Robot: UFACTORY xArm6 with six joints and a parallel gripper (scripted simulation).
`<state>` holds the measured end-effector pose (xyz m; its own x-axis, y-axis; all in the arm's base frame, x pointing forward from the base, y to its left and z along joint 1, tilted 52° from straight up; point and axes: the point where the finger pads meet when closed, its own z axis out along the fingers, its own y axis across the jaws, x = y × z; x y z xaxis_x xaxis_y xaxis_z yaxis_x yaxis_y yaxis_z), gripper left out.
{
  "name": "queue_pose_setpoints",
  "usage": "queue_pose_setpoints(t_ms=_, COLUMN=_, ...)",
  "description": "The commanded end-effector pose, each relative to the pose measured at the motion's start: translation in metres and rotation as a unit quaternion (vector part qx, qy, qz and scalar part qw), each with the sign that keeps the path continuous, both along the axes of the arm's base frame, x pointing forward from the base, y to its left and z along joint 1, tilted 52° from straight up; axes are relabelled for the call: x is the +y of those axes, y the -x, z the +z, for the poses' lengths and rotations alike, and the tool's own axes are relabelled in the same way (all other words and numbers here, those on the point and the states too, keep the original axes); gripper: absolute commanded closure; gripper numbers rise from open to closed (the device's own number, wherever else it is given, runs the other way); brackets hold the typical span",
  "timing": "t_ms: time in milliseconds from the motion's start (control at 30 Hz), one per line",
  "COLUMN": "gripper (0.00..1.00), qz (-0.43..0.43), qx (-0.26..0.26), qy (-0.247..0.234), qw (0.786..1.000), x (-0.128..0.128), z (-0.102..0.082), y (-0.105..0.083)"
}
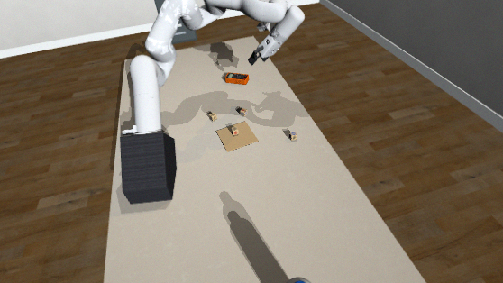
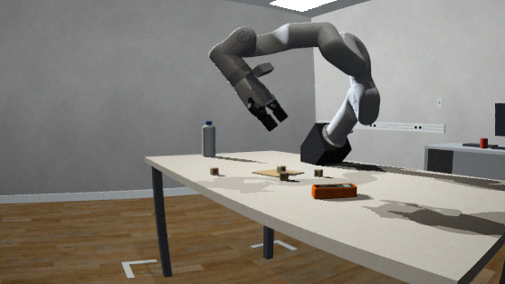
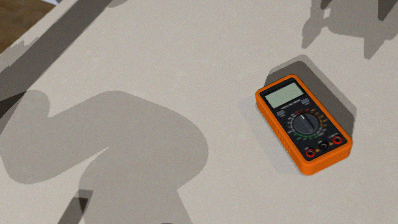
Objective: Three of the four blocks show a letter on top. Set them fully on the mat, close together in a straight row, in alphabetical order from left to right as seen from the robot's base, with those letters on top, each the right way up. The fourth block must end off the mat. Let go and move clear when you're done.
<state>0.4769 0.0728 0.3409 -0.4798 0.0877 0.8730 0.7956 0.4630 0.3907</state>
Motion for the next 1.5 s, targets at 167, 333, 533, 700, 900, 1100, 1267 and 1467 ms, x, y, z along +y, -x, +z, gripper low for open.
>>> queue_pose_setpoints(t_ms=167, gripper=0.00, qz=-0.001, qx=-0.002, qy=0.000, qw=1.000, x=-0.001, z=0.001, y=0.000)
queue_pose_setpoints(t_ms=333, gripper=0.00, qz=-0.001, qx=-0.002, qy=0.000, qw=1.000, x=-0.001, z=0.001, y=0.000)
queue_pose_setpoints(t_ms=533, gripper=0.00, qz=-0.001, qx=-0.002, qy=0.000, qw=1.000, x=-0.001, z=0.001, y=0.000)
queue_pose_setpoints(t_ms=700, gripper=0.00, qz=-0.012, qx=-0.006, qy=0.002, qw=1.000, x=-0.001, z=-0.001, y=0.001)
queue_pose_setpoints(t_ms=900, gripper=0.00, qz=-0.070, qx=-0.026, qy=0.017, qw=0.997, x=-0.003, z=-0.017, y=0.015)
queue_pose_setpoints(t_ms=1100, gripper=0.00, qz=-0.098, qx=-0.037, qy=0.027, qw=0.994, x=-0.005, z=-0.028, y=0.025)
queue_pose_setpoints(t_ms=1267, gripper=0.00, qz=-0.135, qx=-0.051, qy=0.045, qw=0.989, x=-0.008, z=-0.048, y=0.042)
queue_pose_setpoints(t_ms=1467, gripper=0.00, qz=-0.168, qx=-0.064, qy=0.067, qw=0.981, x=-0.012, z=-0.070, y=0.063)
